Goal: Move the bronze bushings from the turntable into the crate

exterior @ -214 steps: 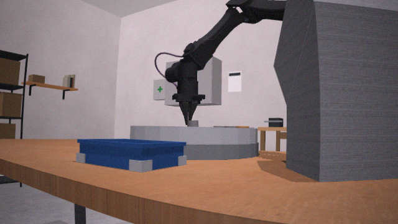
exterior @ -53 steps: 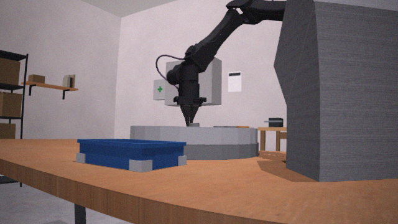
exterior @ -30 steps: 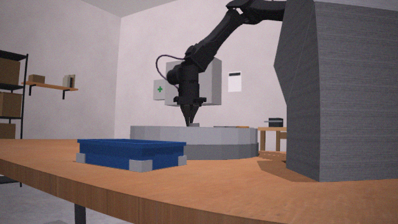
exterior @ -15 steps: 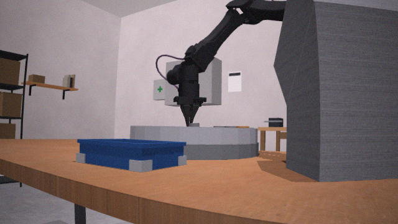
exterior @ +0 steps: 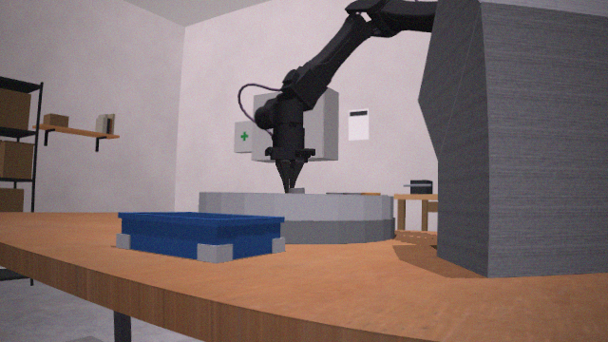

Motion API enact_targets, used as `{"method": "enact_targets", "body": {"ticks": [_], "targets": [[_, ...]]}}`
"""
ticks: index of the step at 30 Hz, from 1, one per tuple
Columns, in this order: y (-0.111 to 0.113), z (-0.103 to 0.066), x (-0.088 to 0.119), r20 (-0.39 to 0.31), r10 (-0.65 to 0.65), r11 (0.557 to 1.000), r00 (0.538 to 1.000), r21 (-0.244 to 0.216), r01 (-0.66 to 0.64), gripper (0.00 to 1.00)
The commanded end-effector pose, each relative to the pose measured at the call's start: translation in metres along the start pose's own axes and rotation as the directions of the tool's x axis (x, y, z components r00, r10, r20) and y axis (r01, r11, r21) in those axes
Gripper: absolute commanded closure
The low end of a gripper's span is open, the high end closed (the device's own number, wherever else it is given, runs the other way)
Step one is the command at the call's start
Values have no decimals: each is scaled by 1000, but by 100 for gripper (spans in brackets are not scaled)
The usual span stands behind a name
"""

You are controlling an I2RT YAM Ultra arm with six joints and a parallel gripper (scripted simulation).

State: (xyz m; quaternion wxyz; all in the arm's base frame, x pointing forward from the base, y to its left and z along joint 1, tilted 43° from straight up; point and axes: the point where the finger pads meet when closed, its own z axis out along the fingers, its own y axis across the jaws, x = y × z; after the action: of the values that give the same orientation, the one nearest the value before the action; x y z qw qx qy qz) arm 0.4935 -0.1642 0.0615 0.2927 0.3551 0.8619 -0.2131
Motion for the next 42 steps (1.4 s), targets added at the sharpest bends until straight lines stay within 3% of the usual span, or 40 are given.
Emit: {"method": "enact_targets", "body": {"ticks": [1,42], "targets": [[7,-11,-3,18,-12,1000,1000,-18,12,100],[7,-15,-7,28,-3,1000,1000,-22,4,100]]}}
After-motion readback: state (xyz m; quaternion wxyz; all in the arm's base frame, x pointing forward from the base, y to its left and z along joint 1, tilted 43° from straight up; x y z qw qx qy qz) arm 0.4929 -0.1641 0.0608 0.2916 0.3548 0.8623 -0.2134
